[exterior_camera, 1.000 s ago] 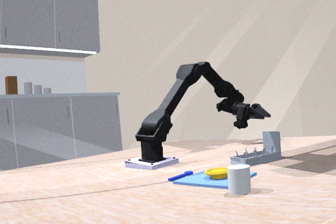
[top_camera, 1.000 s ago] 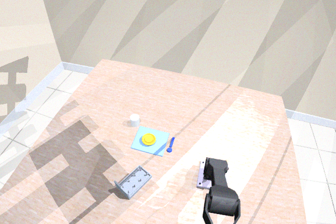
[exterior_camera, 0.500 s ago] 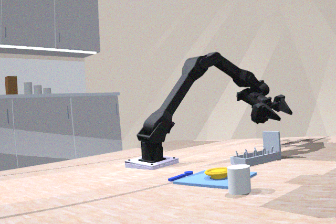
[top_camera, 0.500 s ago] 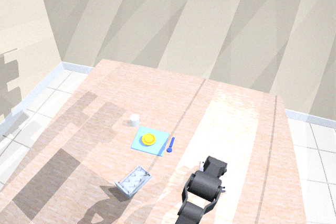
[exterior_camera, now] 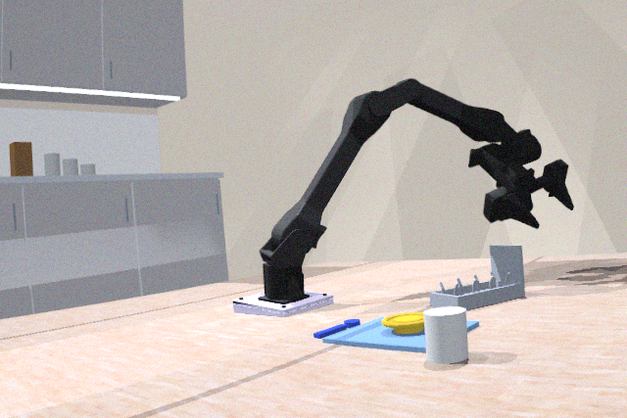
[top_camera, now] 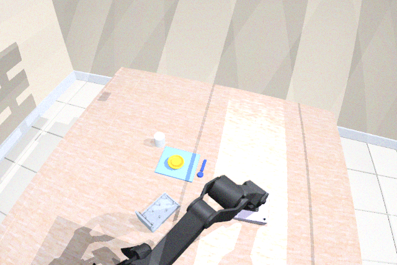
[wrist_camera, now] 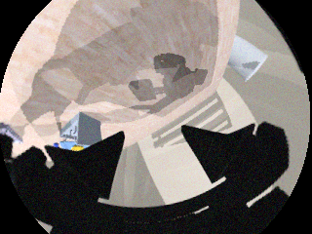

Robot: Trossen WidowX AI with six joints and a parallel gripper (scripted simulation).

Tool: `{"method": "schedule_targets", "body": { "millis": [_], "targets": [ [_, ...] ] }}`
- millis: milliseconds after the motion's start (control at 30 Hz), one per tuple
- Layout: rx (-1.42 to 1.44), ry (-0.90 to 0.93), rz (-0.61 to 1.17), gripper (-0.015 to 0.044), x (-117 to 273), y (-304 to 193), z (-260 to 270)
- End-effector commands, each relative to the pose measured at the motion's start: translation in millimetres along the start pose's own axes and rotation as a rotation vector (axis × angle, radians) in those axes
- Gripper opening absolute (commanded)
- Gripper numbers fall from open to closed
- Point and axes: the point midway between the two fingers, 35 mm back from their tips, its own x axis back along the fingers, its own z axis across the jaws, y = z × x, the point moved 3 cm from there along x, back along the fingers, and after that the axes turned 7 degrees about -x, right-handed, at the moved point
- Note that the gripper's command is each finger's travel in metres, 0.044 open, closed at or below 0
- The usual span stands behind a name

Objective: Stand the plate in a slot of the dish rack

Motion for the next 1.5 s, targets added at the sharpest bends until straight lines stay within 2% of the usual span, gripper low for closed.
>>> {"method": "schedule_targets", "body": {
  "millis": [0,733,1467],
  "targets": [
    [-0.088,0.055,-0.016,0.04,-14,-24,5],
    [-0.659,0.396,-0.047,0.04,-78,-154,67],
    [-1.292,0.712,0.002,0.04,-89,-258,158]
  ]
}}
